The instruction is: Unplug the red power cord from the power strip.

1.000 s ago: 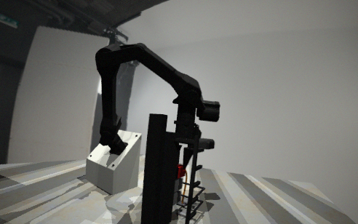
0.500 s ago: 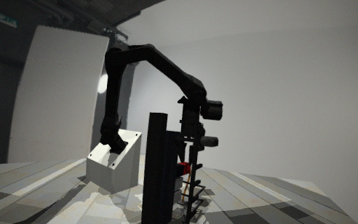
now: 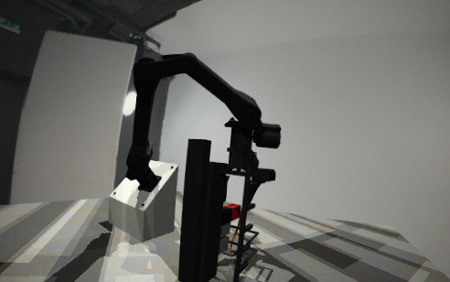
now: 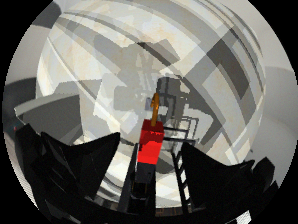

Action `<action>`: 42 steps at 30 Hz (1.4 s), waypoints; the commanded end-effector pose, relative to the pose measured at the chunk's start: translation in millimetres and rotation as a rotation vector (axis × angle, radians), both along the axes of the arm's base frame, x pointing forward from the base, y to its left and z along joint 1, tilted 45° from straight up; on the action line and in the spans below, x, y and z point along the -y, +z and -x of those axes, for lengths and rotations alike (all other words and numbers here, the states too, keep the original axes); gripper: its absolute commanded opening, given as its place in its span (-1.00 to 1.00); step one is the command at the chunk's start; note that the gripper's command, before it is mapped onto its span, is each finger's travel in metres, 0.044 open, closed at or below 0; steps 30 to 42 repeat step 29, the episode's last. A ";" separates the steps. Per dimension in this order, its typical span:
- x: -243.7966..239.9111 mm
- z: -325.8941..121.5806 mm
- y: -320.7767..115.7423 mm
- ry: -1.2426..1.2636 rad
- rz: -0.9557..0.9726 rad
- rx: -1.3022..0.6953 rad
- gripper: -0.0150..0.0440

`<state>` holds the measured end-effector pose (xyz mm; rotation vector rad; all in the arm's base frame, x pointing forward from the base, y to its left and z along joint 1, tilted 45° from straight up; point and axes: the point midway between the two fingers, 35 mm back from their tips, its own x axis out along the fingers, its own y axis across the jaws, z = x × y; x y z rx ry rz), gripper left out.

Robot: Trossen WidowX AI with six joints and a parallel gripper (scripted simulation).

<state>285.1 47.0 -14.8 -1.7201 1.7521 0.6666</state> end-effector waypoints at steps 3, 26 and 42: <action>-30.9 -3.2 -20.6 0.002 -0.003 -0.001 1.00; -48.8 -2.9 -32.8 0.001 -0.002 -0.001 1.00; -48.8 -2.9 -32.8 0.001 -0.002 -0.001 1.00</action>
